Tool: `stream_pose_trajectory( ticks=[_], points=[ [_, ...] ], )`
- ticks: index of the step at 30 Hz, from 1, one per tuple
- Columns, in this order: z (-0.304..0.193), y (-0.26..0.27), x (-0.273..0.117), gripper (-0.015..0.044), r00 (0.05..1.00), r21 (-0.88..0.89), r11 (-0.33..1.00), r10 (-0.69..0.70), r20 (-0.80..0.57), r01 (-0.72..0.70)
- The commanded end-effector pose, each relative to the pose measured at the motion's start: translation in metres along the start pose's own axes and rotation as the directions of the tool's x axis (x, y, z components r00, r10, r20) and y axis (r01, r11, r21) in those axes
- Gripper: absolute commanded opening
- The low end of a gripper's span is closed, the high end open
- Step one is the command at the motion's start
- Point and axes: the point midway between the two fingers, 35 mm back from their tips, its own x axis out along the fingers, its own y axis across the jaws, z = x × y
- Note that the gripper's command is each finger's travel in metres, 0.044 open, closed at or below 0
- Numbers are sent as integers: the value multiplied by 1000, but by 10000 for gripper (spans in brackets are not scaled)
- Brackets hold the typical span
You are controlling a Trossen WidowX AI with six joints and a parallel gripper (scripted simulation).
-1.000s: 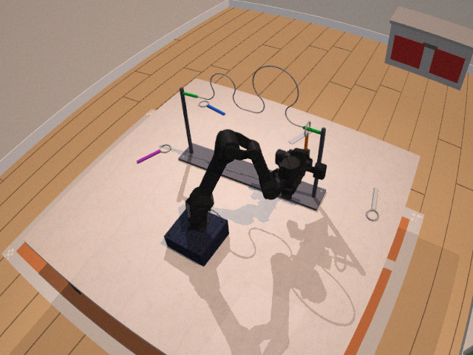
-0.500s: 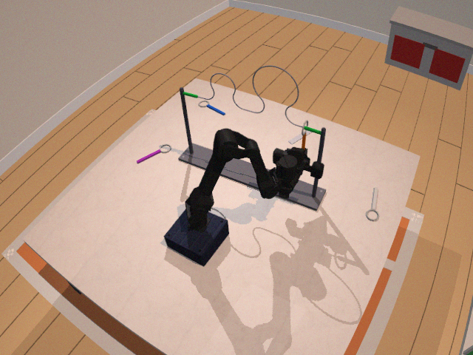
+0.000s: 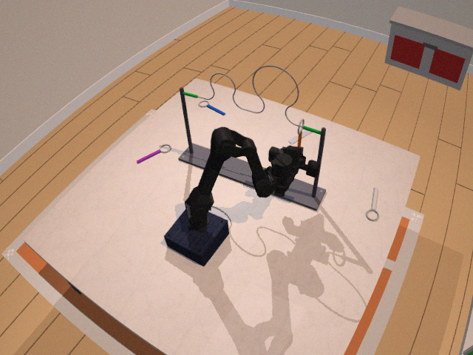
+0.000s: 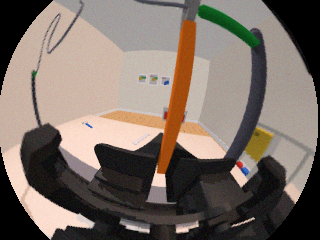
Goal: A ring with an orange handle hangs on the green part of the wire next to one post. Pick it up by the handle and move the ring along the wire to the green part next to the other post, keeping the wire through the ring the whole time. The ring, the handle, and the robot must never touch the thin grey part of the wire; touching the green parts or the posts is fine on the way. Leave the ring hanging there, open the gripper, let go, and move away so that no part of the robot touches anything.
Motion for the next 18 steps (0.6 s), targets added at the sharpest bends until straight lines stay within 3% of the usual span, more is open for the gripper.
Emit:
stream_pose_trajectory(
  ticks=[1,18],
  points=[
    [0,5,-1,-150,1000,12,1000,-4,0,4],
    [2,42,-1,-150,1000,165,986,-4,0,4]
  ],
)
